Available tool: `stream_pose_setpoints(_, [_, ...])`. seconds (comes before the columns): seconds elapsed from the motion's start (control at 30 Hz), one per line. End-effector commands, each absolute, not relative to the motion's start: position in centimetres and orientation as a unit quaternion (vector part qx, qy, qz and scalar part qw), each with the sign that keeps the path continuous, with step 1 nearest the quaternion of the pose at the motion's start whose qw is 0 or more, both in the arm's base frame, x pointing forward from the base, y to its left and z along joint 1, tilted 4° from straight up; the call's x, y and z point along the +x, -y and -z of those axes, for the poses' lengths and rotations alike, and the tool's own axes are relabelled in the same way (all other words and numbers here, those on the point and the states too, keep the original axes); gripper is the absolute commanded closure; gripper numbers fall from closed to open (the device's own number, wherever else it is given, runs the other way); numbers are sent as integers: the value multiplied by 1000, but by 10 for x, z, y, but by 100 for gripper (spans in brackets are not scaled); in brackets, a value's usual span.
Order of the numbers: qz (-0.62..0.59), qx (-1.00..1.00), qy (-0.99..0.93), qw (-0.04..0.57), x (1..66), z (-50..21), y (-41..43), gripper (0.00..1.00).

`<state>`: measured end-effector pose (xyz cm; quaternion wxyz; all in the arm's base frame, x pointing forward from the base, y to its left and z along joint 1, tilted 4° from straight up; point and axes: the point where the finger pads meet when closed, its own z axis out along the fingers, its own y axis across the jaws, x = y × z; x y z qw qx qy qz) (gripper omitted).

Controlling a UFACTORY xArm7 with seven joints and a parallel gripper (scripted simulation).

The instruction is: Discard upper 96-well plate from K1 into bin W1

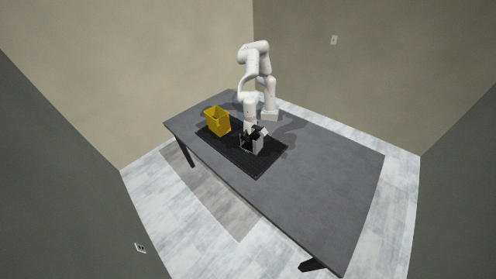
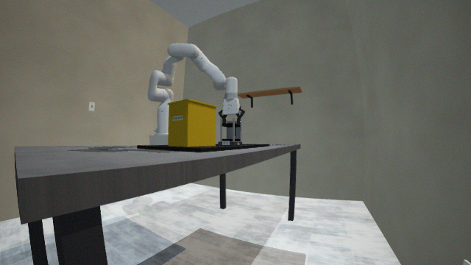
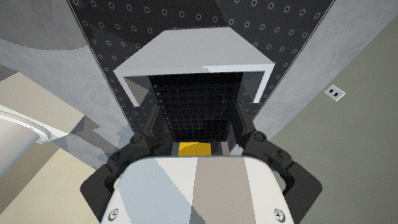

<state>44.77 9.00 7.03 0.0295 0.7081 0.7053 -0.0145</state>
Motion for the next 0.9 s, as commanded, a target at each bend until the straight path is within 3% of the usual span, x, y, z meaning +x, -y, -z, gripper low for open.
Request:
stream_pose_setpoints(0.0, [13, 708, -705, 31, 449, -79, -91, 100])
stream_pose_setpoints(0.87, [13, 708, -705, 31, 448, -116, -93, 100])
